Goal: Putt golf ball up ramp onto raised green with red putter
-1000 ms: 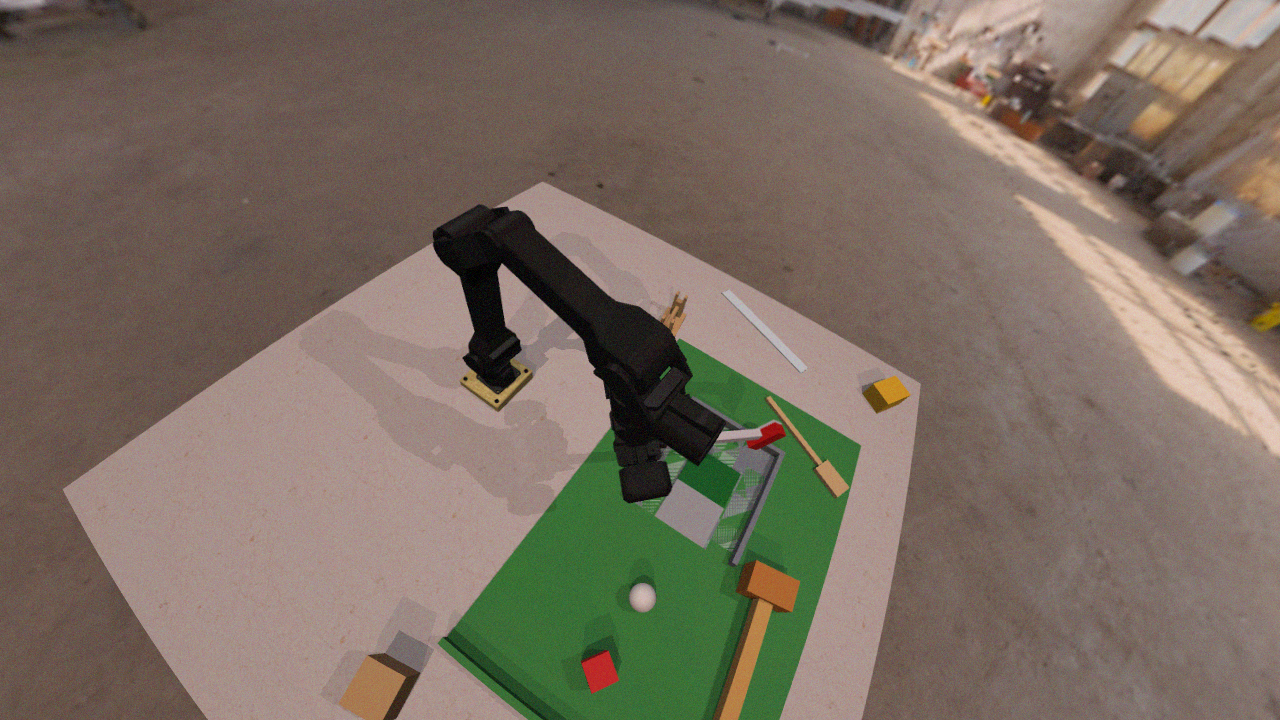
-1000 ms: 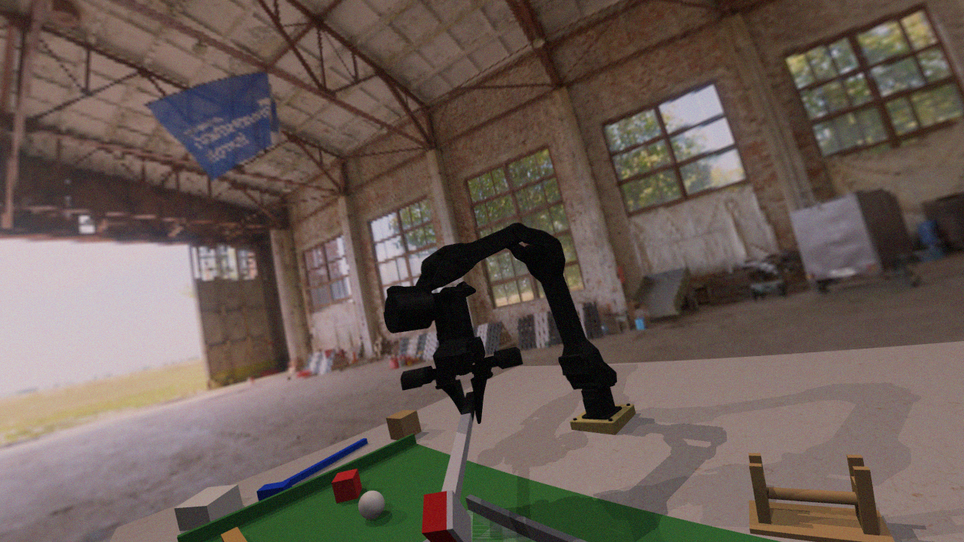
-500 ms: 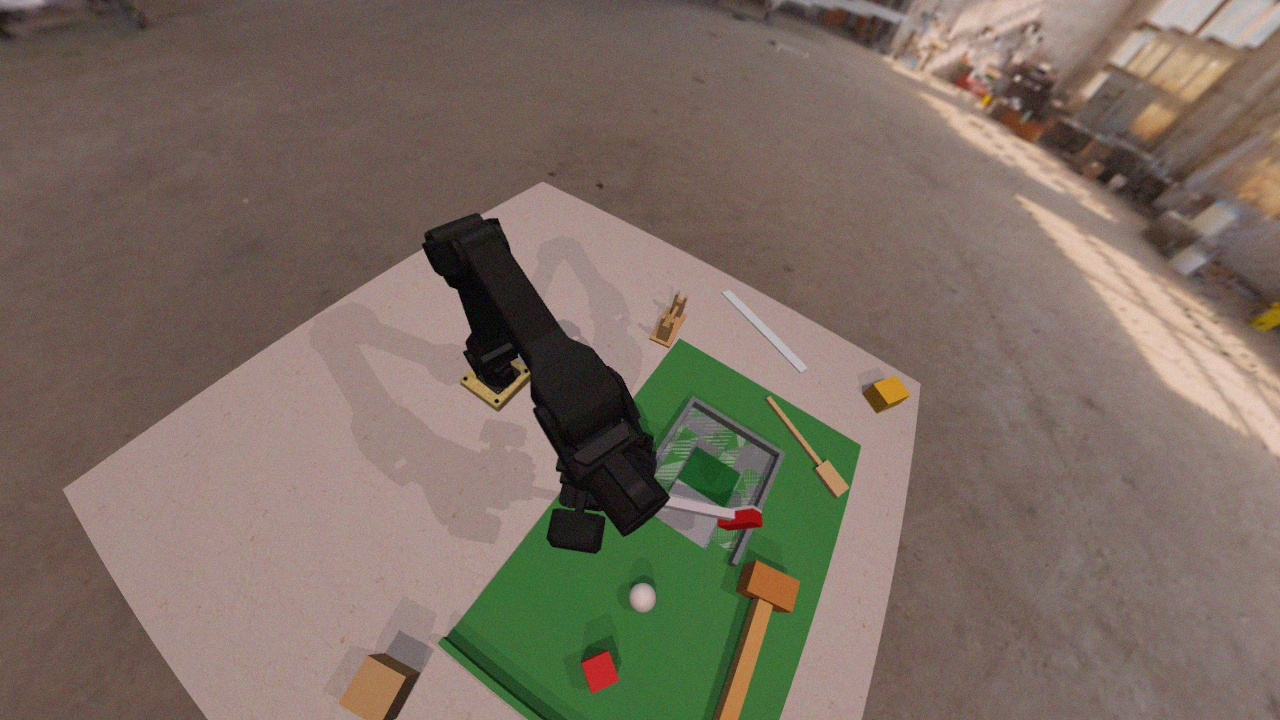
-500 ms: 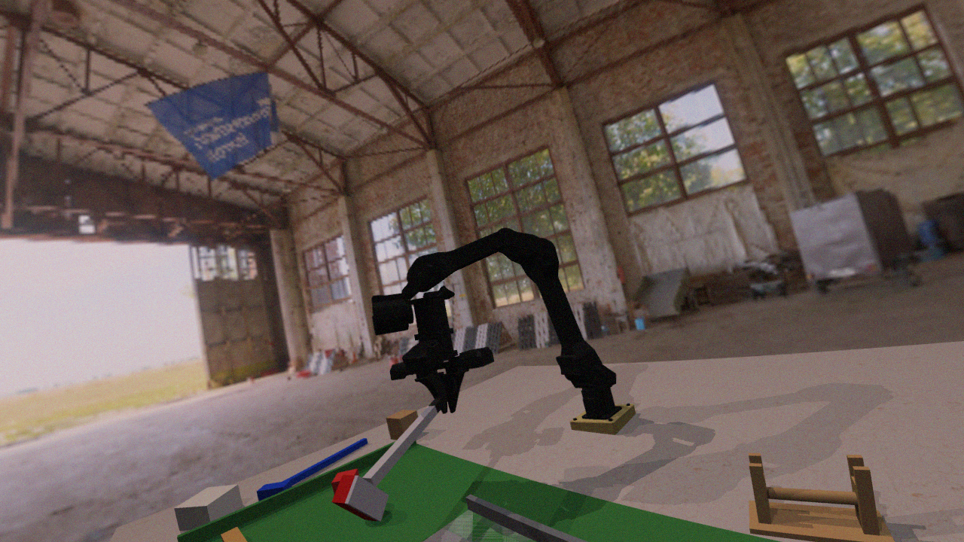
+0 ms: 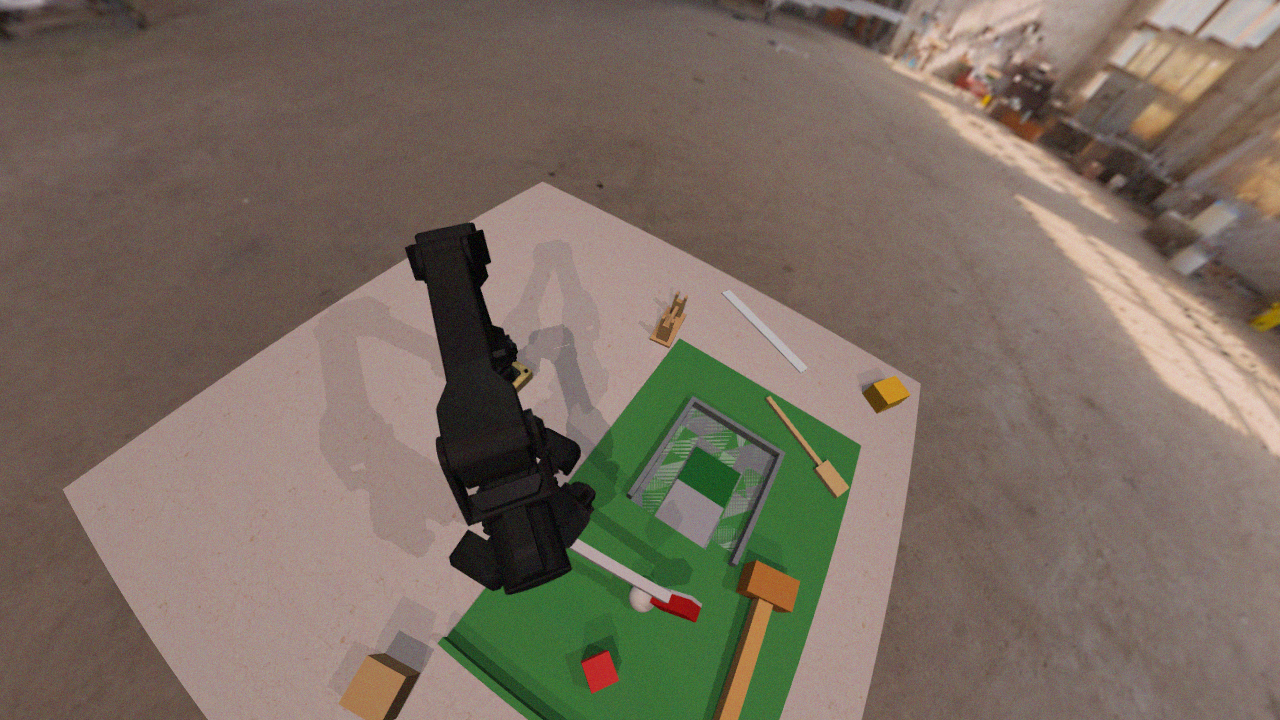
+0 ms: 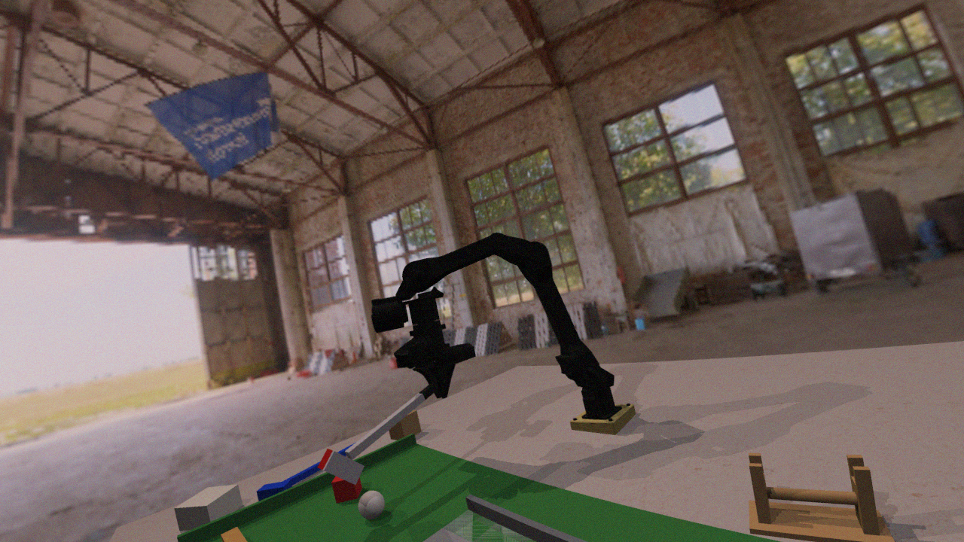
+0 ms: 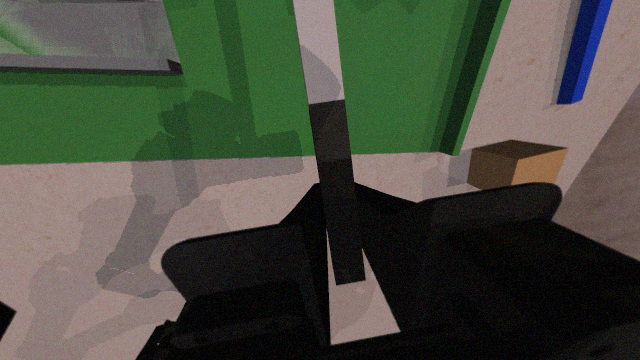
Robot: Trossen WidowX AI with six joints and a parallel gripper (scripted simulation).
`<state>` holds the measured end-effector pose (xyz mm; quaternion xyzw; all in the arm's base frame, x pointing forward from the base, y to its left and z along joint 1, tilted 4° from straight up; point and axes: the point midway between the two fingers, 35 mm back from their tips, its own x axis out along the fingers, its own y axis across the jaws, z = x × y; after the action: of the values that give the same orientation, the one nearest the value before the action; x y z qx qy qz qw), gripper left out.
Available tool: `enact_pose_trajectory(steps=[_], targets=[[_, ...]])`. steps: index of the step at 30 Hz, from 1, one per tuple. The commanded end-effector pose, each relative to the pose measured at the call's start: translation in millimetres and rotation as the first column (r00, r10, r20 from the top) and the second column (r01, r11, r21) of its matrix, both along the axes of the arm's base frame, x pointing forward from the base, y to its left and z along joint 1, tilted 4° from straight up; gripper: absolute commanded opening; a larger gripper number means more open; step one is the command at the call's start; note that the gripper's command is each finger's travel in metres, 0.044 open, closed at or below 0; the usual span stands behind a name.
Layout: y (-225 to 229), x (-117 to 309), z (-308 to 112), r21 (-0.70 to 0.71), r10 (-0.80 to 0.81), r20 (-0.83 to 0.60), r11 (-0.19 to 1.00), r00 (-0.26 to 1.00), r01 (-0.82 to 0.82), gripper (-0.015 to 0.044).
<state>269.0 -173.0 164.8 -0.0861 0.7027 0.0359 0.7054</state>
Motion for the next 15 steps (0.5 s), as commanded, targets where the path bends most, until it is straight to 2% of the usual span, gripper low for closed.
enact_pose_trajectory(steps=[1, 9, 15], targets=[[-24, -15, 7, -0.017, -0.102, -0.005, 0.995, 0.995, 0.102, 0.0], [-31, -20, 7, -0.02, -0.134, -0.01, 0.991, 0.991, 0.133, 0.0], [-33, -20, -10, -0.02, -0.134, -0.01, 0.991, 0.991, 0.133, 0.0]])
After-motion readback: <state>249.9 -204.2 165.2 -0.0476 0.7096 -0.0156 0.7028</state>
